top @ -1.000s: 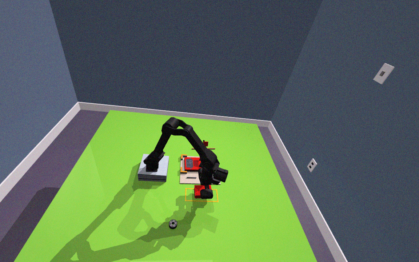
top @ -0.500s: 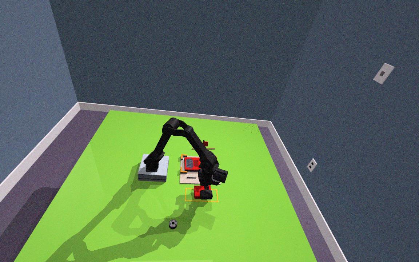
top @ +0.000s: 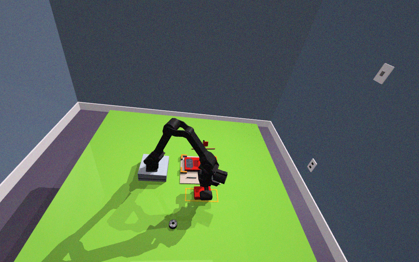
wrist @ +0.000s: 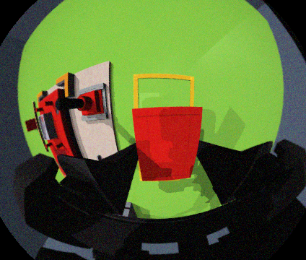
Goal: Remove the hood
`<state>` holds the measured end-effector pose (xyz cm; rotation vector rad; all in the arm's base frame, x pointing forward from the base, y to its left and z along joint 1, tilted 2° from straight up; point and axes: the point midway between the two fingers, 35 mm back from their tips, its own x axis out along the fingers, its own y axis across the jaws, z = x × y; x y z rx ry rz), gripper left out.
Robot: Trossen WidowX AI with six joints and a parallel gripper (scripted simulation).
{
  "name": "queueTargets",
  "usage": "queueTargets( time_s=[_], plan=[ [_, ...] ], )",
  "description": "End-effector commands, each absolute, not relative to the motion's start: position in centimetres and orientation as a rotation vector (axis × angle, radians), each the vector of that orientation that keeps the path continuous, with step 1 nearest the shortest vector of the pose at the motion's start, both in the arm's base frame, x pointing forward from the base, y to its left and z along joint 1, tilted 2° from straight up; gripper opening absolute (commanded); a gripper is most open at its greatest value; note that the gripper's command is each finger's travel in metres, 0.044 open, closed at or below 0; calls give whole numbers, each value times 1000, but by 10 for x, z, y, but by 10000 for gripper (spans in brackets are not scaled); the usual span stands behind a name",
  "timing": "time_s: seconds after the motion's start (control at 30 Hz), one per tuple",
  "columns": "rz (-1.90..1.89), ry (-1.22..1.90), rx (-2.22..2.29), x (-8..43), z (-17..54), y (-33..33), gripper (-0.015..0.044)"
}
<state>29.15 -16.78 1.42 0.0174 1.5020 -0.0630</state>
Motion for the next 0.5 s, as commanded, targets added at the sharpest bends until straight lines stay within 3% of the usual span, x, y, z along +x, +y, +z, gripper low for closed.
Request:
queueTargets(
  time_s=[0.0, 0.47],
  plan=[
    [-56, 1504, 21, 291, 11, -166, 0],
    [-56, 1504, 21, 291, 4, -166, 0]
  ],
)
